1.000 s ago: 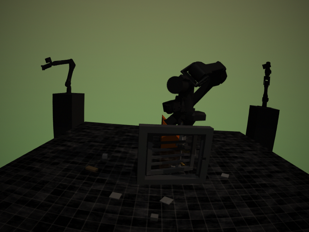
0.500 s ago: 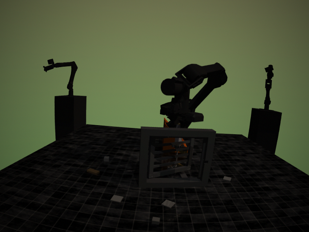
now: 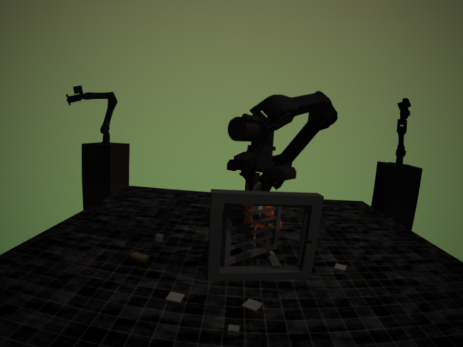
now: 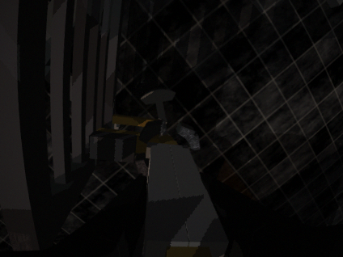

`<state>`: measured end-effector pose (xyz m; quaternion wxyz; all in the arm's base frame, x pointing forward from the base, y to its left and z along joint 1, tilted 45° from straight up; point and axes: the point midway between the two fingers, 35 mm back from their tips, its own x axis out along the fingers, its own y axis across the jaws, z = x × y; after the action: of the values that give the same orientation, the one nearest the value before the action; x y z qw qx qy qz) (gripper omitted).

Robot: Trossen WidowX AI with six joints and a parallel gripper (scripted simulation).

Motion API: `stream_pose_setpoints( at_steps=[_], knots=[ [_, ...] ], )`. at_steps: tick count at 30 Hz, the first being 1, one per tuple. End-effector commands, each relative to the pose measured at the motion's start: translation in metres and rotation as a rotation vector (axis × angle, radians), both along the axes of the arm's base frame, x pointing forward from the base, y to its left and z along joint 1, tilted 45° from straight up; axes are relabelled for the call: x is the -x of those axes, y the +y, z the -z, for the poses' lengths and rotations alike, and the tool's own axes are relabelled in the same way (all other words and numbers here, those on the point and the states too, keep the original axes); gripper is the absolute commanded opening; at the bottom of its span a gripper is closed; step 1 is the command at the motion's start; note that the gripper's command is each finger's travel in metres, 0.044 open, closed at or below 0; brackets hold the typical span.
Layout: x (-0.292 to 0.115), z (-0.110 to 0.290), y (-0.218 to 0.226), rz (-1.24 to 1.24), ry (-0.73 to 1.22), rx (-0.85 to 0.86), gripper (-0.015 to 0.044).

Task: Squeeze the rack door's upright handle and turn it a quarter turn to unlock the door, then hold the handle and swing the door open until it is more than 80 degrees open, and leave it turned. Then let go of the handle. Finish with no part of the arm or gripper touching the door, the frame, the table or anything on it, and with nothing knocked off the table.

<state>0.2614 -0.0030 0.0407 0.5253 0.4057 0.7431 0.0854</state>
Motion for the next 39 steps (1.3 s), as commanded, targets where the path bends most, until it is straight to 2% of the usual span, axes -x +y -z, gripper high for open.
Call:
stream_pose_setpoints(
  at_steps=[1,39],
  knots=[
    [0.003,0.006,-0.006,-0.055,-0.057,-0.008,0.0021],
    [0.009,0.070,-0.074,-0.459,-0.449,-0.070,0.0021]
  ],
)
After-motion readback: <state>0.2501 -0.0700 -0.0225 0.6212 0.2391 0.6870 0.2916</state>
